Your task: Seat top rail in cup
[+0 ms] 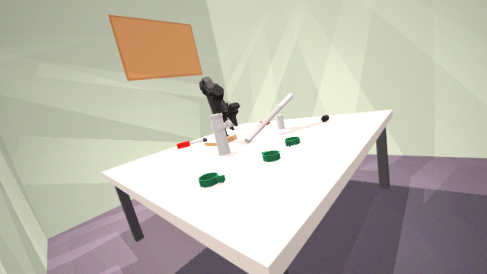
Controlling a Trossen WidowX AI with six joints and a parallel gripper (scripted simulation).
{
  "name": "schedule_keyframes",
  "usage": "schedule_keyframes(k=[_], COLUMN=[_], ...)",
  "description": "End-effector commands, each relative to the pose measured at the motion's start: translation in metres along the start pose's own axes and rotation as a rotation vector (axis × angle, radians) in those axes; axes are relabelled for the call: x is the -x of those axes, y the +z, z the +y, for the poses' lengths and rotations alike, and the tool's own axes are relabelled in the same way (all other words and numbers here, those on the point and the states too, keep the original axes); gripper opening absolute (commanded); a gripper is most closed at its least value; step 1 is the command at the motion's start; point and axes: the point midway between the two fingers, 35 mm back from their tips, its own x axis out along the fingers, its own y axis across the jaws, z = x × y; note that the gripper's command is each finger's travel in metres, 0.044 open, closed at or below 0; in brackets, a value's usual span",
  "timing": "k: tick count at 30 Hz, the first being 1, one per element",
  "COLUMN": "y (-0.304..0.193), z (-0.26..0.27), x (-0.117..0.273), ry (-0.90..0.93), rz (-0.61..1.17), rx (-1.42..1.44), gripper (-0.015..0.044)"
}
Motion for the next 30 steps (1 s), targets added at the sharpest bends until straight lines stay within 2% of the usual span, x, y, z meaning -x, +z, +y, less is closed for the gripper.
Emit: schedule_keyframes(k=[1, 23, 30], y=[0.0001, 0.0, 0.0], z=[0.0022, -0.0003, -0.0003], x=[0.0009, 0.0002, 0.0002], ry=[0.001, -0.001, -0.001], rz=[-0.009, 0.004, 0.004], rx=[0.014, -0.001, -0.001], gripper=[0.0, 0.0, 0.0184])
